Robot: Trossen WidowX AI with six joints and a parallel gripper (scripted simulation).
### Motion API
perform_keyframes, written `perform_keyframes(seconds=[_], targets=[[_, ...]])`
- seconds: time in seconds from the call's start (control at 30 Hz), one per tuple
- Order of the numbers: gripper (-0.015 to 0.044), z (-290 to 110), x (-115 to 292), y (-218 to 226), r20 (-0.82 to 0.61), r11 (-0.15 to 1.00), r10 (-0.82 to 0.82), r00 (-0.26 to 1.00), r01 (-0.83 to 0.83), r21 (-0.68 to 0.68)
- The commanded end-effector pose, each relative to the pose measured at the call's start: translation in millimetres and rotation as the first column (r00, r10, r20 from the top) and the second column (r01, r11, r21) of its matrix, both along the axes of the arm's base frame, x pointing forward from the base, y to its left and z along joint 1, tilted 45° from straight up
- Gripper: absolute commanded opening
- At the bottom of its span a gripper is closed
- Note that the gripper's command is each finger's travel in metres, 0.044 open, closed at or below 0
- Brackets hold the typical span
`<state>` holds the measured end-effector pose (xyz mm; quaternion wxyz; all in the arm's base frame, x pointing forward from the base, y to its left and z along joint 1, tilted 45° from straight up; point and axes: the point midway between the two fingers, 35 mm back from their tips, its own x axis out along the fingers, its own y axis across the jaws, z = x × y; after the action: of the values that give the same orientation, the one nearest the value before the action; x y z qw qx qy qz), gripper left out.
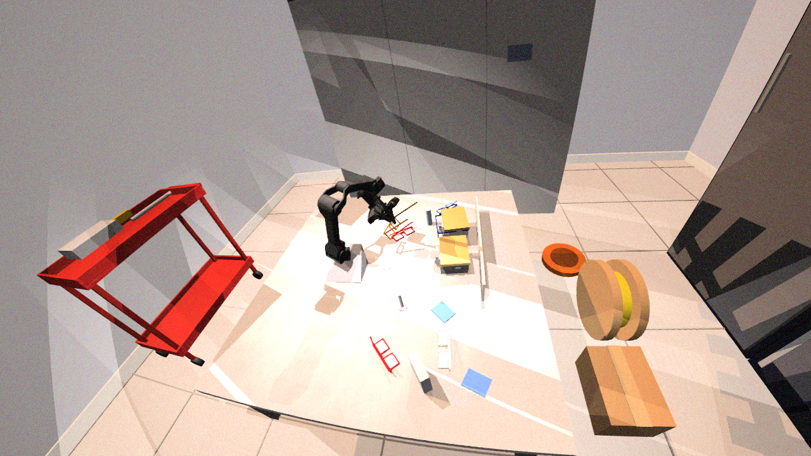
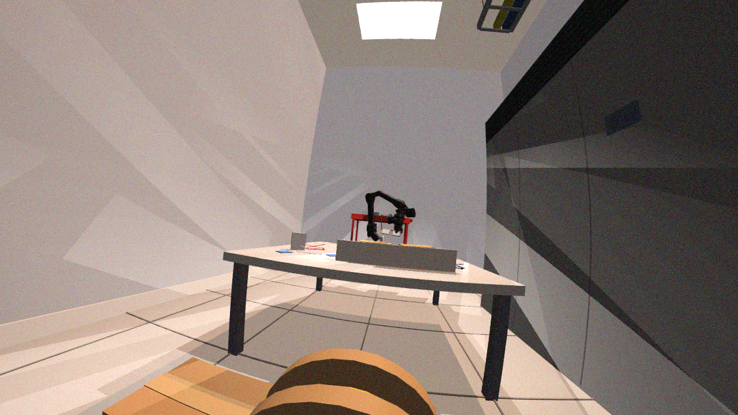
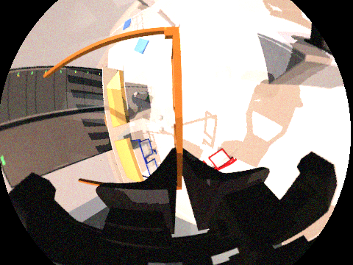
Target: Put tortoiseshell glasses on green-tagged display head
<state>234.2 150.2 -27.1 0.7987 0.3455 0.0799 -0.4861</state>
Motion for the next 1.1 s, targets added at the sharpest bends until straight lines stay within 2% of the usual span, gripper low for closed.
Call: perform_keyframes(seconds=[0.0,0.43,0.83,1.07], targets=[[0.0000,6.3,7.4,-10.6,-0.069,0.999,-0.048,0.996,0.048,0.000],[0.0000,25.6,23.1,-56.6,-0.325,0.981,-0.183,0.928,0.196,0.005],[0.0000,45.0,28.4,-98.7,-0.533,0.952,-0.228,0.815,0.302,0.055],[0.0000,42.9,28.1,-107.1,-0.557,0.947,-0.223,0.800,0.314,0.072]])
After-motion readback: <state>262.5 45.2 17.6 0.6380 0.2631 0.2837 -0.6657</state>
